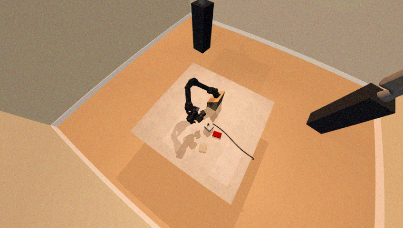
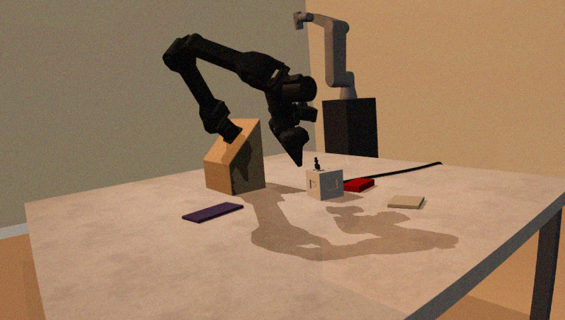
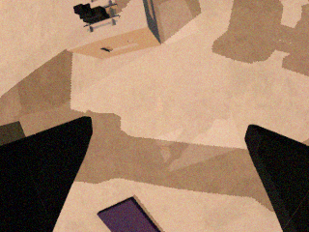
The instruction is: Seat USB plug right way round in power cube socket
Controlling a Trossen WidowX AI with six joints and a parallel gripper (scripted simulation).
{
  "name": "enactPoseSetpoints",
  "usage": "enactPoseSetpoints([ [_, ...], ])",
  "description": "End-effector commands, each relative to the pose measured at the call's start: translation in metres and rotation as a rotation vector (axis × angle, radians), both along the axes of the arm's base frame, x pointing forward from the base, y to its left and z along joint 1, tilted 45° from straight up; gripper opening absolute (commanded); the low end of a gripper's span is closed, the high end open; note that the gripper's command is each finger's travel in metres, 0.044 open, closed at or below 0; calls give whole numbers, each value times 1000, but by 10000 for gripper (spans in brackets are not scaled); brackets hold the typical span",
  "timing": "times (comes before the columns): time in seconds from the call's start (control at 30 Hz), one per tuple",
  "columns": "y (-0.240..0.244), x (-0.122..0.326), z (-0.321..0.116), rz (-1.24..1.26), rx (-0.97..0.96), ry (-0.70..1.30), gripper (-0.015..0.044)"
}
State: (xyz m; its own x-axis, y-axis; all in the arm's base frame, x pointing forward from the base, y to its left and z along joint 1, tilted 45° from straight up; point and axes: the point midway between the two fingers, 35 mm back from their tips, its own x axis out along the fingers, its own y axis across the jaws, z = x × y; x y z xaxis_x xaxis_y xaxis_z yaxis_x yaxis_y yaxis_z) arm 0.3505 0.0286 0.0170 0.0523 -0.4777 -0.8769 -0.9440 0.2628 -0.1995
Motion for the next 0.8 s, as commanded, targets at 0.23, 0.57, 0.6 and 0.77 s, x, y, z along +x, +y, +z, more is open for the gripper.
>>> enactPoseSetpoints([
  [0.23,78,-43,-63,228,-286,52,440],
  [0.57,77,-43,-64,228,-286,52,440],
  [0.6,77,-43,-65,228,-286,52,440],
  [0.77,73,-42,-68,228,-286,52,440],
])
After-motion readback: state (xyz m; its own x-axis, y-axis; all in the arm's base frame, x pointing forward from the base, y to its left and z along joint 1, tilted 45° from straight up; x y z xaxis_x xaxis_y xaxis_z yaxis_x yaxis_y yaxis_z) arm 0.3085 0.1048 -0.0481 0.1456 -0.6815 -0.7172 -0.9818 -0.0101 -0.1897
